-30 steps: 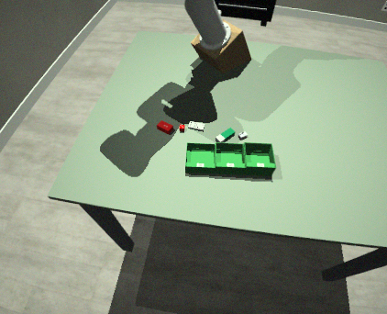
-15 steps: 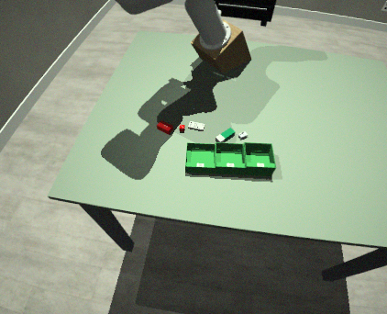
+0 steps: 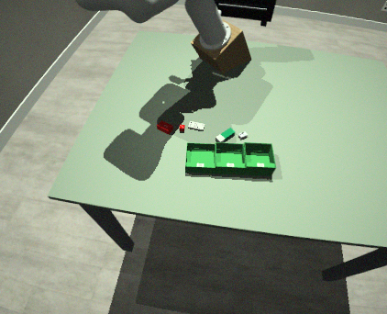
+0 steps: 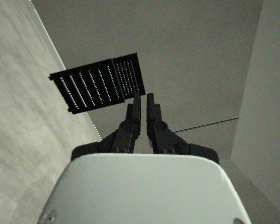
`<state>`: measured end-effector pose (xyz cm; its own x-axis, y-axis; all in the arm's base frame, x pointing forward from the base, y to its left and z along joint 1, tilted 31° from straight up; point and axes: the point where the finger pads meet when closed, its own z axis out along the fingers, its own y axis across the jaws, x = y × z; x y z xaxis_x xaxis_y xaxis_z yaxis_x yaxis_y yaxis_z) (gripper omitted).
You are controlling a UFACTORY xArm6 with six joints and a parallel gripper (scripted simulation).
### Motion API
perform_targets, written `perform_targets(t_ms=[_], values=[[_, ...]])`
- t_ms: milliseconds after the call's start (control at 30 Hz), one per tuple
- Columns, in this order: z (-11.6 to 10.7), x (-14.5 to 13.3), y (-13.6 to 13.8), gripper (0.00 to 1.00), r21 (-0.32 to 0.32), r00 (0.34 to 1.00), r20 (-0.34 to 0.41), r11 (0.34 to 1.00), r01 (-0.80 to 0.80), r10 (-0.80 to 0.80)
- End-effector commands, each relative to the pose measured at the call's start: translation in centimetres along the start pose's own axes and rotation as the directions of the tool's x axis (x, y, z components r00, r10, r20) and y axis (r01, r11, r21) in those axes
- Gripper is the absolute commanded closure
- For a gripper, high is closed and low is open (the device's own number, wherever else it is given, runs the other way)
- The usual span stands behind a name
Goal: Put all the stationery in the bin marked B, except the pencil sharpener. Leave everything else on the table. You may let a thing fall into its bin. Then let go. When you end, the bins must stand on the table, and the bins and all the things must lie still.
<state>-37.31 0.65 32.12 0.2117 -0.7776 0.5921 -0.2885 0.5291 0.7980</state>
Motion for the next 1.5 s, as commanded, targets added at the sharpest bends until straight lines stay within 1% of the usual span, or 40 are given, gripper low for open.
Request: perform_targets(t_ms=[0,67,100,1467], values=[[-1.06,-0.33,-4.59,0.93,-0.030,1.000,-0.010,1.000,0.009,-0.010],[-1.06,-0.33,-4.59,0.93,-0.030,1.000,-0.010,1.000,0.009,-0.010],[-1.00,-0.72,-4.70,0.93,-0.009,1.000,0.004,1.000,0.000,0.000],[-0.89,-0.79,-4.73,0.93,-0.009,1.000,0.004,1.000,0.000,0.000]])
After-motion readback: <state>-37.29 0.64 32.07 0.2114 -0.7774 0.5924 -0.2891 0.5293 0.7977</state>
